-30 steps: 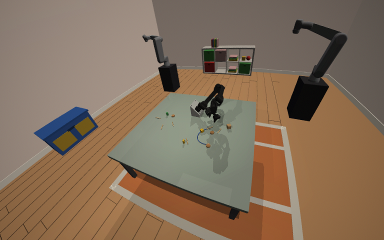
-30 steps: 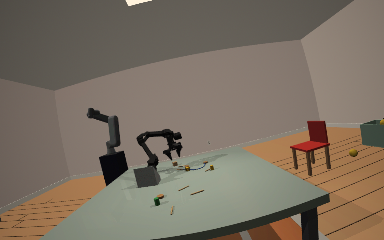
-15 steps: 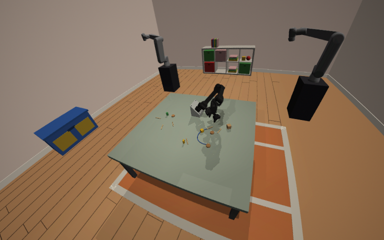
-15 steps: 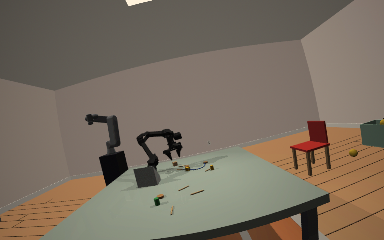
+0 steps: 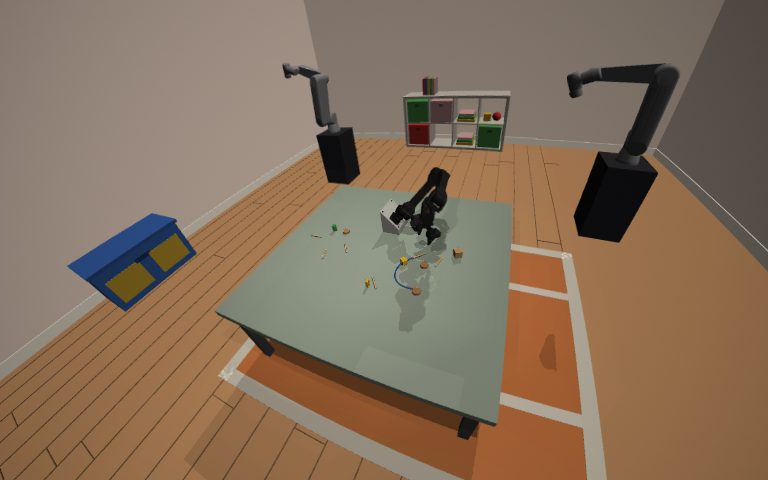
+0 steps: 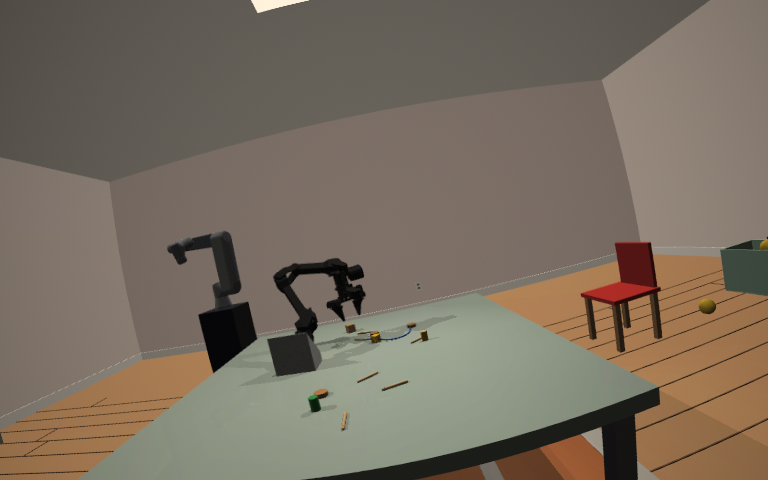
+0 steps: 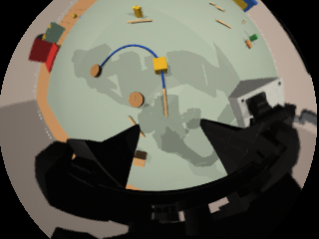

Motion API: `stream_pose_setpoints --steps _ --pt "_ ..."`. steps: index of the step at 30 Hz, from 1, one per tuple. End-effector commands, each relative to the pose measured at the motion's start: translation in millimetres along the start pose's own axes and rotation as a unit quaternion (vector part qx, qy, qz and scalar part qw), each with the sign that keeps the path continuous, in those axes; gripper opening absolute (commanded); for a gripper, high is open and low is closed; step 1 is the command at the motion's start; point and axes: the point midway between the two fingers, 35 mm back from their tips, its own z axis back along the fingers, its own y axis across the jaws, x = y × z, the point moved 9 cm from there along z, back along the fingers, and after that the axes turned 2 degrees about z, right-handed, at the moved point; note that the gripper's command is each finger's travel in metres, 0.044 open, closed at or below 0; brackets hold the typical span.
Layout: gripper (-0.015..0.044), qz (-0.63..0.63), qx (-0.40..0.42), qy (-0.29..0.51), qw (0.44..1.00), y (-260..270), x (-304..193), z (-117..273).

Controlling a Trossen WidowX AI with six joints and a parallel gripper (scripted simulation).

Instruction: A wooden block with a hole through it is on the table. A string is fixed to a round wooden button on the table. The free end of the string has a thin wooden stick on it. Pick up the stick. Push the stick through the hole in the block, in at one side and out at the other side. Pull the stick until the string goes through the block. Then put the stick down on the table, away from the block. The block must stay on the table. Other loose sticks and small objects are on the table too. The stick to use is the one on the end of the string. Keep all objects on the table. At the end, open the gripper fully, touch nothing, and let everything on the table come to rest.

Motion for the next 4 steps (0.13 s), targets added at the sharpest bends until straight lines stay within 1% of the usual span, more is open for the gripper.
stream_pose_setpoints --steps 1,4 --pt "0.044 0.0 0.0 0.0 1.0 0.0 -0.2 0.2" --pt "0.044 0.0 0.0 0.0 1.0 0.0 -0.2 0.2"
